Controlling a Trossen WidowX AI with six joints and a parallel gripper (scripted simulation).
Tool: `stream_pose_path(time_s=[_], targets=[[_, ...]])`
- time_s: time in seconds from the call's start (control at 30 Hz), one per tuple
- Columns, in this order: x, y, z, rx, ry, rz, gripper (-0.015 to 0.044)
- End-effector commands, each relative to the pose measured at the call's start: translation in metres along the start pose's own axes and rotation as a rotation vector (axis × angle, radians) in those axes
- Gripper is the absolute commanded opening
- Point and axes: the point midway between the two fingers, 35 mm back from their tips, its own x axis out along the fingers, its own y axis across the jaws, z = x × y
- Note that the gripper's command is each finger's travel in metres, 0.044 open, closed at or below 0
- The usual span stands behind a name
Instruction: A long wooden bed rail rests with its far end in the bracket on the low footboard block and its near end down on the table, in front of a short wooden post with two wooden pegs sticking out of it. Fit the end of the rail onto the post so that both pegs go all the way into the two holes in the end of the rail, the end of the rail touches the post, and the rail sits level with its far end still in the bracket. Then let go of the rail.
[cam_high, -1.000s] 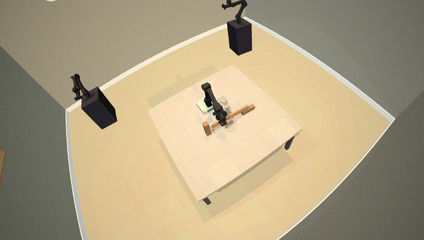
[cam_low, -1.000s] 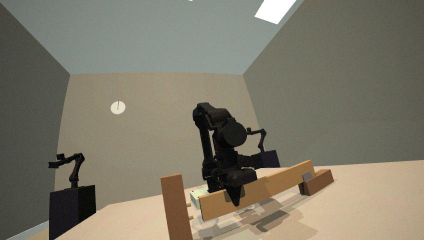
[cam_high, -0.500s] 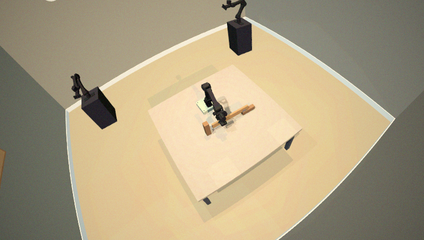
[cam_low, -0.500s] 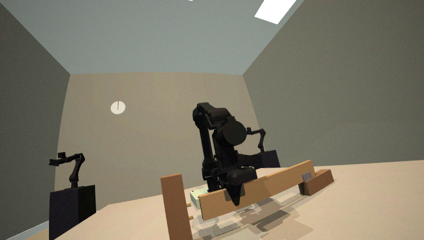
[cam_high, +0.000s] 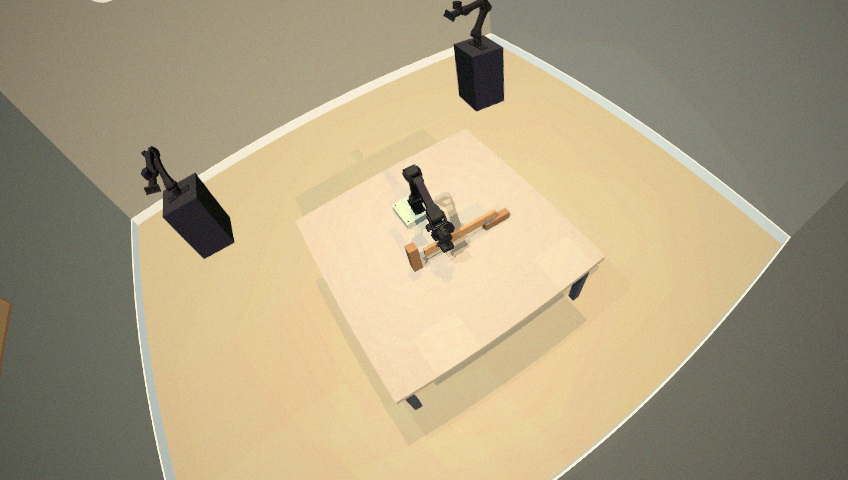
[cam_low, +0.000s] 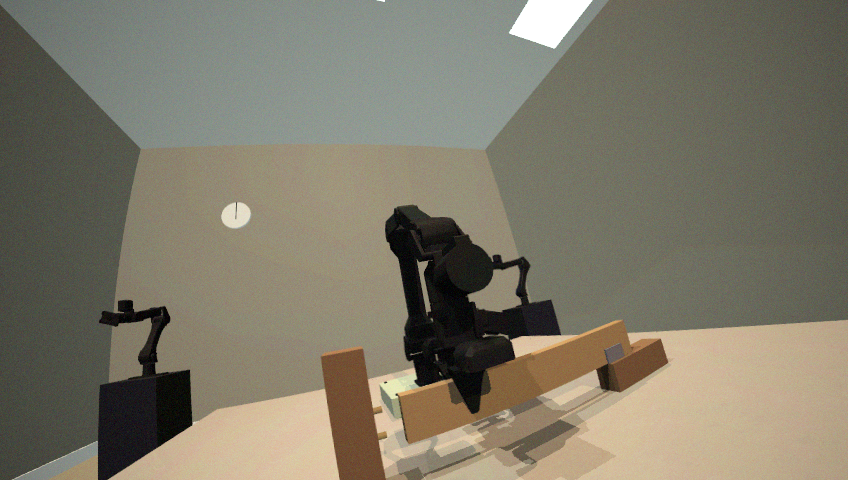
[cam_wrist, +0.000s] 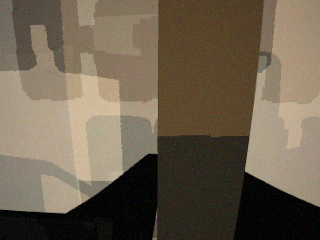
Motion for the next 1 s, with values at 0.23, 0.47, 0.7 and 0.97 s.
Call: stream_pose_path(time_s=[0.23, 0.47, 0.7, 0.97], targets=[[-0.005, 0.0009, 0.0, 0.002, 0.0, -0.002, 0.0], [-0.0039, 0.0011, -0.0012, 0.002, 0.0, -0.002, 0.0], [-0.0022, 0.0012, -0.0028, 0.002, 0.0, -0.002, 0.0], [-0.0003, 0.0012, -0.0046, 0.002, 0.0, -0.002, 0.0]])
